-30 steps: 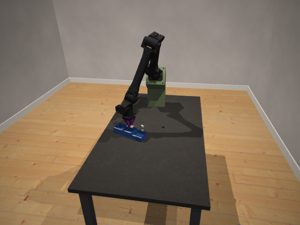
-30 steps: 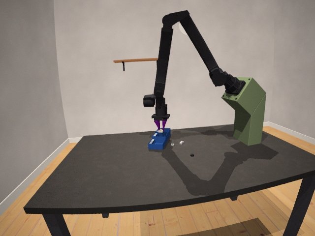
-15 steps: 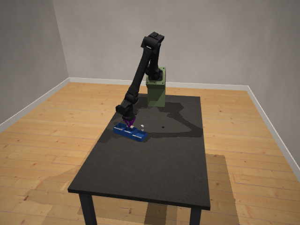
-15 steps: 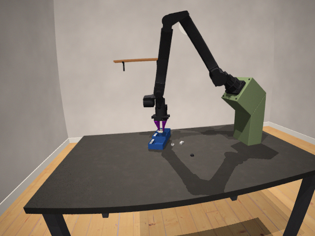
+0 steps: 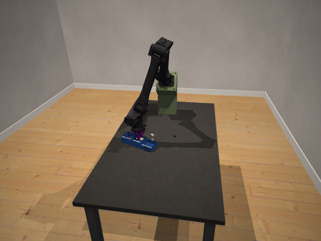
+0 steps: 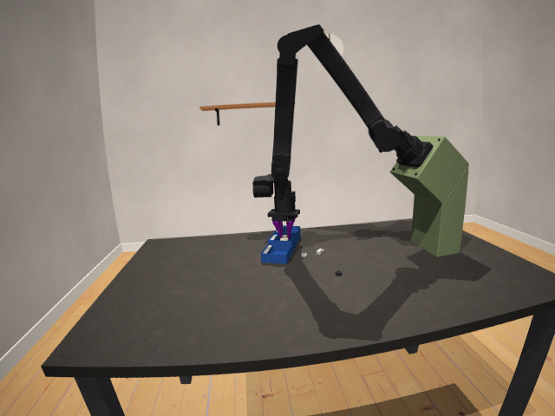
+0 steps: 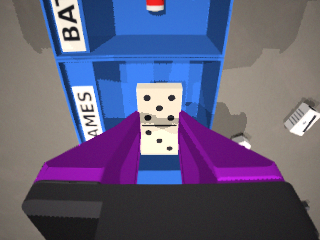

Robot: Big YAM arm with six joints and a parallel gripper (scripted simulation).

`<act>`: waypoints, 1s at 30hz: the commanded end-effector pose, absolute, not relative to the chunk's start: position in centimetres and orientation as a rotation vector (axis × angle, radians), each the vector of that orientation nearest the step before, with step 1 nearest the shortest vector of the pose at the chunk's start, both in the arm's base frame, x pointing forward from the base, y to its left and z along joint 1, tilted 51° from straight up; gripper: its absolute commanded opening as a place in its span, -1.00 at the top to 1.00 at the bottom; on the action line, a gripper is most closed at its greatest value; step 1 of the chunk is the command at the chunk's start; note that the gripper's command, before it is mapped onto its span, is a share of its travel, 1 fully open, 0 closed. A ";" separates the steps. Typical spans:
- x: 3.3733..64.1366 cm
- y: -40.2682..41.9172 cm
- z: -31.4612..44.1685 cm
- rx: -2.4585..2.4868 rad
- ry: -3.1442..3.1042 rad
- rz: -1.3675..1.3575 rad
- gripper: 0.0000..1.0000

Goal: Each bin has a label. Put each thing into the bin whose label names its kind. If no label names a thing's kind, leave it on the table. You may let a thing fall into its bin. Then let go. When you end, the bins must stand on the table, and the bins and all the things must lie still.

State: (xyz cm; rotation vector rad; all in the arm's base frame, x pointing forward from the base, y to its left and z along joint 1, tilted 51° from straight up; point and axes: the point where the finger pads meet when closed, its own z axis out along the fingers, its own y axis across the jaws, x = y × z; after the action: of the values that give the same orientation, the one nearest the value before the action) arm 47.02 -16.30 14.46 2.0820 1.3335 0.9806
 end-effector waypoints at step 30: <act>48.9 -16.9 14.0 2.065 1.315 0.986 0.39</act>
State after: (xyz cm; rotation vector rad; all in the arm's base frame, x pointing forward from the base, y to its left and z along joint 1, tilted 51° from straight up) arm 48.91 -16.54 13.29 2.0788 1.3295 0.9824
